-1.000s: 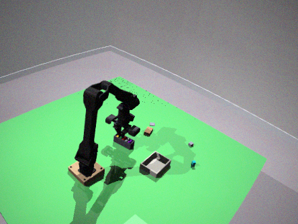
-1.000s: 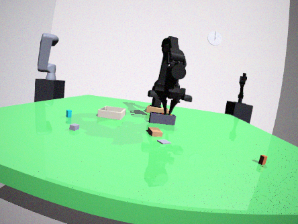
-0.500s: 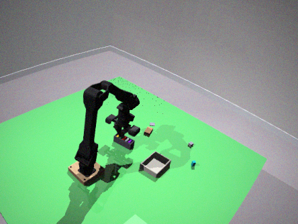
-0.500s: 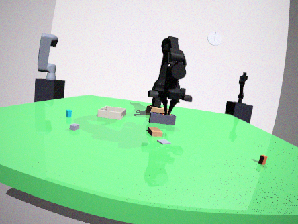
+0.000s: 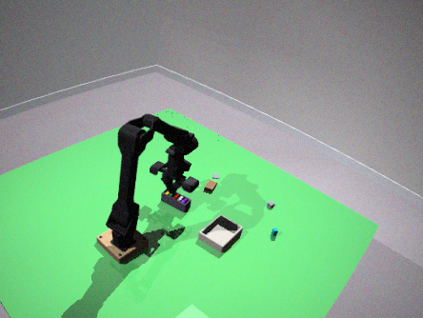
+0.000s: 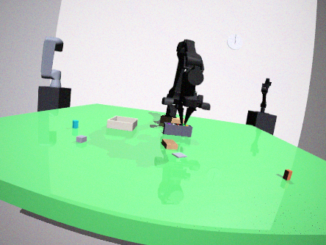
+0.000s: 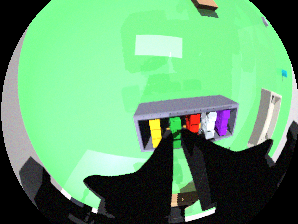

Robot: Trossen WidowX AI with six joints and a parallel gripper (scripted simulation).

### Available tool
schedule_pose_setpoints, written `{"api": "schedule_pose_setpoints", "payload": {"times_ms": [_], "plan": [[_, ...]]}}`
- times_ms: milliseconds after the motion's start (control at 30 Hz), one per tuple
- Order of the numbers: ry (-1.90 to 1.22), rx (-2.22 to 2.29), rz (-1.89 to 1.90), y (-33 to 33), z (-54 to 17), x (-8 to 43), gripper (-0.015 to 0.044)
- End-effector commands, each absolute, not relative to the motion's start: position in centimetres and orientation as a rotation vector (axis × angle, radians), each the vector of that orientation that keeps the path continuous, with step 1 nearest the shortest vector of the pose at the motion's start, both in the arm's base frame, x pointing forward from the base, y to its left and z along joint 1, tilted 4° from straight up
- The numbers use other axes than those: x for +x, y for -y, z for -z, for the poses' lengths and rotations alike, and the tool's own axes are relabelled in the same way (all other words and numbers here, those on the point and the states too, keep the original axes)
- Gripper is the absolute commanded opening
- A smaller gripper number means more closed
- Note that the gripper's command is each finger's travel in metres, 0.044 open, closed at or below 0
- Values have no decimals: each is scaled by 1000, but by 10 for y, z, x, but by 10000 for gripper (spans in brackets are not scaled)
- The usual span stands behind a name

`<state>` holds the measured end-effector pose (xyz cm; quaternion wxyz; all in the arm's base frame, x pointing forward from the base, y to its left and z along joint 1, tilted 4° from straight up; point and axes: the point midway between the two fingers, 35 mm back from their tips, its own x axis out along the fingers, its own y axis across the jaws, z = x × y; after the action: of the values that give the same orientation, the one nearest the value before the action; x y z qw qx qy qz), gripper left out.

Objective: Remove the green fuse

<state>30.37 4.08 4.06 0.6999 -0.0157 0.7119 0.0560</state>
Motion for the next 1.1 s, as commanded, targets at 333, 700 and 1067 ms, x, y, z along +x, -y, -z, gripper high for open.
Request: {"api": "schedule_pose_setpoints", "payload": {"times_ms": [333, 700, 1067], "plan": [[-1584, -37, -124, -40, -49, 305, 0], [-1584, -37, -123, -40, -54, 305, 0], [-1584, -38, -122, -40, -60, 305, 0]]}}
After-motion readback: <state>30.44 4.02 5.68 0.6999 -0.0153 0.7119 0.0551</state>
